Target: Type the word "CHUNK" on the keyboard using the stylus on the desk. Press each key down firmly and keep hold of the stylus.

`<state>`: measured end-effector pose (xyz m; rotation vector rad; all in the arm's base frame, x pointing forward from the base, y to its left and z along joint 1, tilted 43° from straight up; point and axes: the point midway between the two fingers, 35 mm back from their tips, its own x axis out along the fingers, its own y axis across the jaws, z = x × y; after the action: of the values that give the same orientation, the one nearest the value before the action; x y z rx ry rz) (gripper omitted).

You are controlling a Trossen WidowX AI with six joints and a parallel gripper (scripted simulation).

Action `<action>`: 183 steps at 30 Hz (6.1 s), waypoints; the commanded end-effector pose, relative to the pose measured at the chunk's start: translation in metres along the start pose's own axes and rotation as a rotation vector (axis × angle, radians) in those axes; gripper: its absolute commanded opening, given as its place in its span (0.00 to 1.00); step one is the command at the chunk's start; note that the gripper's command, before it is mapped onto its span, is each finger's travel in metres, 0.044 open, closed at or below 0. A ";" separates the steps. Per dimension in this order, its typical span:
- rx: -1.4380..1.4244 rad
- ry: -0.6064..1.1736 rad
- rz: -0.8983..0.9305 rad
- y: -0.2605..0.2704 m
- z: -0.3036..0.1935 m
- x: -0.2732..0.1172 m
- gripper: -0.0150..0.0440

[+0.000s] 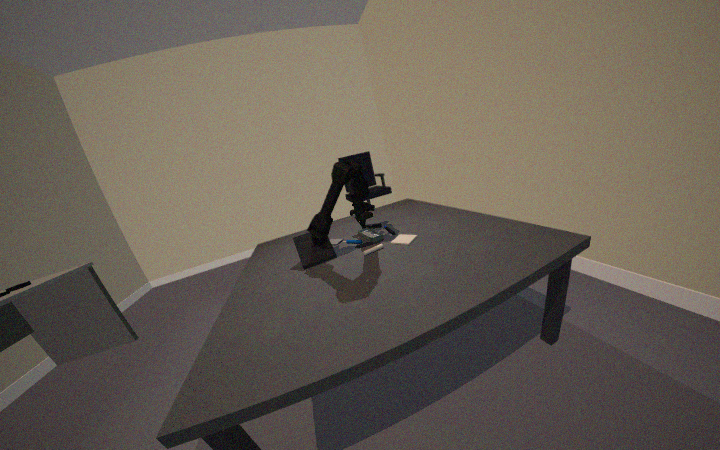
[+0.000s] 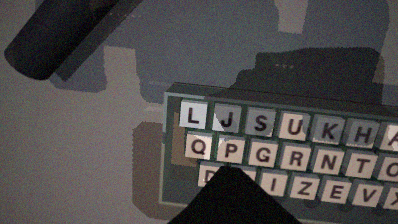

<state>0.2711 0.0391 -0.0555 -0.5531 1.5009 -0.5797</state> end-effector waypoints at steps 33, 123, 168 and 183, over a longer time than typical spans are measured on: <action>-0.002 0.000 -0.016 -0.120 0.001 -0.001 0.25; -0.971 0.073 0.226 -0.041 -0.055 -0.035 0.51; -2.125 -0.277 0.562 -0.053 -0.095 -0.014 0.51; -2.126 -0.276 0.562 -0.053 -0.095 -0.002 0.51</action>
<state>0.1757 0.0044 -0.0166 -1.5290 1.3785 1.7448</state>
